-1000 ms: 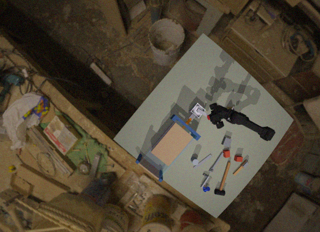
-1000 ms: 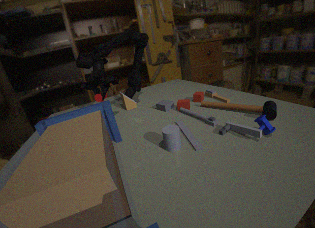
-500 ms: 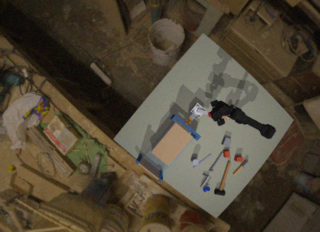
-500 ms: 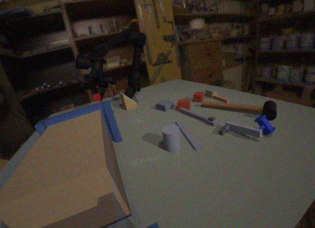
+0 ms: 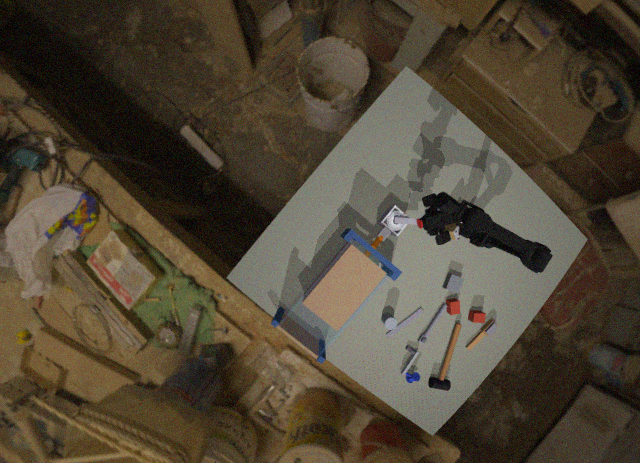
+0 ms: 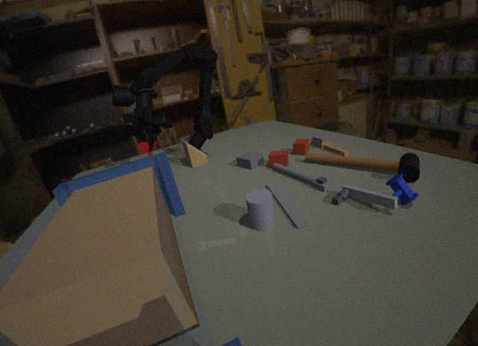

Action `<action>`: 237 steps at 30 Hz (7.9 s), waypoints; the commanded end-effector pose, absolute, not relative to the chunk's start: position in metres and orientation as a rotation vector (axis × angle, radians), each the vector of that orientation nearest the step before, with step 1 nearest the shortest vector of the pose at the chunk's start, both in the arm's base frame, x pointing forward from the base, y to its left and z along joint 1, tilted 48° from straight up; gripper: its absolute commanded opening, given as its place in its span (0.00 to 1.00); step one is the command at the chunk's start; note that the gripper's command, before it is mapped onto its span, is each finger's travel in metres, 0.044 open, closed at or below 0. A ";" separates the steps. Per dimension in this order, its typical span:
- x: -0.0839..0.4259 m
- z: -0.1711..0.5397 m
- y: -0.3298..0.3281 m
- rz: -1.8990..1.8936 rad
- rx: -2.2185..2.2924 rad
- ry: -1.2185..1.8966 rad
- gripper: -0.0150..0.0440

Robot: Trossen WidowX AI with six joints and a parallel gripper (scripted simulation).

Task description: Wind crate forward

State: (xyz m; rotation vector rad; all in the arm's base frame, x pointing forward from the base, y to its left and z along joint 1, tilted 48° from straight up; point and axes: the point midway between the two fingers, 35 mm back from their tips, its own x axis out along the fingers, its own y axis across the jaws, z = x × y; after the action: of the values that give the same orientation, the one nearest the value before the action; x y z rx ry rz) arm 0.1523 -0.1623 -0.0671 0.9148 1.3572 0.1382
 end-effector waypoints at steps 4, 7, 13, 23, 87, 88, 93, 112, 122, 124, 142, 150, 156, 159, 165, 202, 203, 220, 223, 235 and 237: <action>0.139 -0.079 -0.174 0.119 0.893 1.394 0.25; 0.137 -0.082 -0.177 0.119 0.892 1.394 0.25; 0.132 -0.087 -0.183 0.118 0.892 1.394 0.25; 0.127 -0.096 -0.193 0.117 0.891 1.395 0.25; 0.156 -0.171 -0.262 0.113 0.884 1.391 0.25; 0.156 -0.171 -0.263 0.113 0.884 1.391 0.25; 0.163 -0.175 -0.266 0.113 0.883 1.391 0.25; 0.187 -0.187 -0.272 0.114 0.882 1.388 0.25; 0.201 -0.192 -0.274 0.114 0.882 1.387 0.25; 0.204 -0.193 -0.274 0.114 0.882 1.387 0.25; 0.231 -0.196 -0.272 0.116 0.882 1.385 0.25; 0.243 -0.196 -0.269 0.116 0.882 1.384 0.25; 0.252 -0.196 -0.266 0.117 0.882 1.383 0.25; 0.256 -0.195 -0.265 0.117 0.883 1.383 0.25; 0.265 -0.194 -0.261 0.118 0.883 1.382 0.25; 0.284 -0.188 -0.255 0.094 0.869 1.392 0.70; 0.284 -0.188 -0.255 0.094 0.869 1.392 0.74; 0.293 -0.147 -0.296 0.092 0.870 1.395 1.00; 0.293 -0.143 -0.299 0.092 0.870 1.395 1.00; 0.275 -0.085 -0.317 0.092 0.872 1.398 1.00; 0.275 -0.085 -0.317 0.092 0.872 1.398 1.00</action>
State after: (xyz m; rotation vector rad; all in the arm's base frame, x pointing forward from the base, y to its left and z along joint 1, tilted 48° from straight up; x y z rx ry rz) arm 0.2757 -0.3146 -0.0909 0.8847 1.3943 0.0902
